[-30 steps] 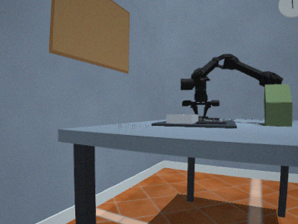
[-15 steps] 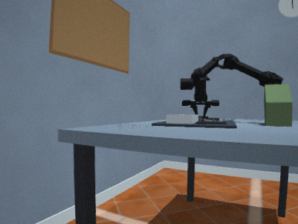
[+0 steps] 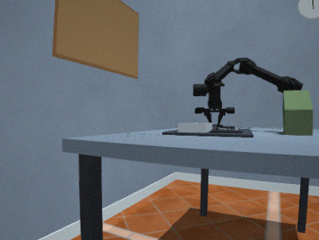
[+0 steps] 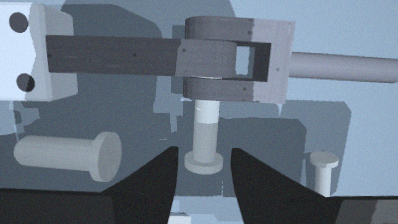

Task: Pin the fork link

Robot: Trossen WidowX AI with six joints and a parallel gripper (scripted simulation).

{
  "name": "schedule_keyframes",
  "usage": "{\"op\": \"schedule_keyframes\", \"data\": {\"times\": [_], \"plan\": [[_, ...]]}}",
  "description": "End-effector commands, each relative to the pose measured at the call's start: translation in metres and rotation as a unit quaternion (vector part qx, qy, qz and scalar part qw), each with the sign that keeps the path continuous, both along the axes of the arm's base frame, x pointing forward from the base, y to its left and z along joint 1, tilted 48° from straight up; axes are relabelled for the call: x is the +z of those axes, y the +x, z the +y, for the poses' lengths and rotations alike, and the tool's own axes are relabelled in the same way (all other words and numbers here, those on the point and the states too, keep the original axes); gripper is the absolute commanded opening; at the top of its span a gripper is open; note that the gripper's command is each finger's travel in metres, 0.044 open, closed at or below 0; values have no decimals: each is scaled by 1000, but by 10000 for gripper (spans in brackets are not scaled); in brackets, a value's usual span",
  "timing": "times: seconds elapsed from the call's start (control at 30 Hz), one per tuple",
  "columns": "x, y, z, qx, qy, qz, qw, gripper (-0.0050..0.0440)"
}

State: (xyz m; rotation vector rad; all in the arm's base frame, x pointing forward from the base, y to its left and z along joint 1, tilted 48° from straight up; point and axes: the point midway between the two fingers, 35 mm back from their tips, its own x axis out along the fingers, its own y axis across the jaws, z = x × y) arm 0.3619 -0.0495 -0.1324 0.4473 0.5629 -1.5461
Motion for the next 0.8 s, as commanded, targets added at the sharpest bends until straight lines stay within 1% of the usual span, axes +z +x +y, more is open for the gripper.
{"op": "schedule_keyframes", "data": {"times": [0.0,0.7,0.73,0.77], "plan": [[4,7,5,2,4,-11,1000,140],[4,7,5,2,4,-11,1000,140],[4,7,5,2,4,-11,1000,-50],[4,7,5,2,4,-11,1000,-50]]}}
